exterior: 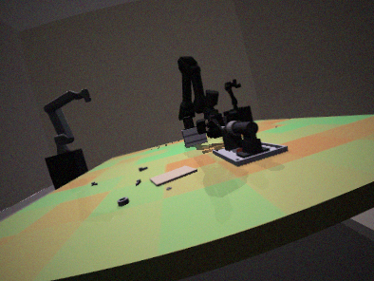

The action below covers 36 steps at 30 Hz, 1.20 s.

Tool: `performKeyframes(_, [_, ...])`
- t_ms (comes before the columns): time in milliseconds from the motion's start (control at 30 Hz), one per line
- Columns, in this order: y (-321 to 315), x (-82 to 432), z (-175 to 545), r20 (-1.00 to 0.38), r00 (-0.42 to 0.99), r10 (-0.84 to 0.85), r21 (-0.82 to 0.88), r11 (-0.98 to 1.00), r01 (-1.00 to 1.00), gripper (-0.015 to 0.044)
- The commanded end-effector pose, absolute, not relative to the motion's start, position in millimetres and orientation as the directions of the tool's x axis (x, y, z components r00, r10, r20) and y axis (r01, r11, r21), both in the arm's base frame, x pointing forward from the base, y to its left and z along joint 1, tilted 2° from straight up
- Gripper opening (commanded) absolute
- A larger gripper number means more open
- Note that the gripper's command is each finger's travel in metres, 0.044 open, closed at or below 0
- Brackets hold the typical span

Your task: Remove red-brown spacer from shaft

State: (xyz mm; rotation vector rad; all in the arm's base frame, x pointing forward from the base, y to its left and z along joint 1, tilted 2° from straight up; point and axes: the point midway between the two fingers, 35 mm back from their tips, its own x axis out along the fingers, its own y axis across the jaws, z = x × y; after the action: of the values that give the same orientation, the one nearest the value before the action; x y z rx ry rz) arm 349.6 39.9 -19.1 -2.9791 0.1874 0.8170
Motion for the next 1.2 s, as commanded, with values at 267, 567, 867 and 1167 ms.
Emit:
performKeyframes(267, [39.2,351.4,-19.1,-0.511,0.853,-0.105,-0.010,-0.992,-0.129,0.0000])
performKeyframes(567, [39.0,352.4,-19.1,-0.511,0.853,-0.105,-0.010,-0.992,-0.129,0.0000])
performKeyframes(867, [38.8,354.2,-19.1,-0.510,0.853,-0.105,-0.010,-0.992,-0.129,0.0000])
performKeyframes(1167, [38.5,357.1,-19.0,-0.510,0.854,-0.105,-0.010,-0.992,-0.128,0.0000])
